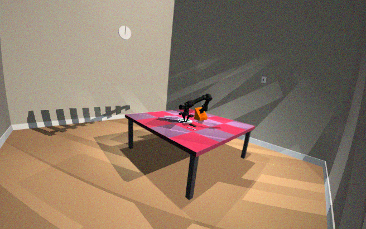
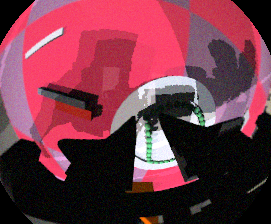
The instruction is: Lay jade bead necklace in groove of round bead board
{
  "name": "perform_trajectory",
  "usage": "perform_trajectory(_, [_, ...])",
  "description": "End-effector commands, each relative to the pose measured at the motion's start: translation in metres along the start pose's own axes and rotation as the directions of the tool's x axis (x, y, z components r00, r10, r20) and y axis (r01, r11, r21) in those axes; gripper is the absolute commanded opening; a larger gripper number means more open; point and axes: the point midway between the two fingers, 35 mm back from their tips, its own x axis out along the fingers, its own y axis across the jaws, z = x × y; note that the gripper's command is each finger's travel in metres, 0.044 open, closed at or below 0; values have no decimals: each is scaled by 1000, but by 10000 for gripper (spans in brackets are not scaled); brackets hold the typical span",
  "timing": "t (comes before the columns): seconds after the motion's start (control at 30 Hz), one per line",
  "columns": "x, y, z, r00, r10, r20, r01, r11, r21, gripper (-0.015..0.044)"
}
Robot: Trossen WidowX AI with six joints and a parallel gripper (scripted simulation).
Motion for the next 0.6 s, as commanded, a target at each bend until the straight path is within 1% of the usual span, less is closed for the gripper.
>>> perform_trajectory(0.0, [0,0,0,1000,0,0,0,1000,0,236])
perform_trajectory(0.27, [-1,0,-1,1000,2,-4,-2,1000,4,440])
perform_trajectory(0.57, [-4,0,-1,1000,4,-1,-4,1000,4,440])
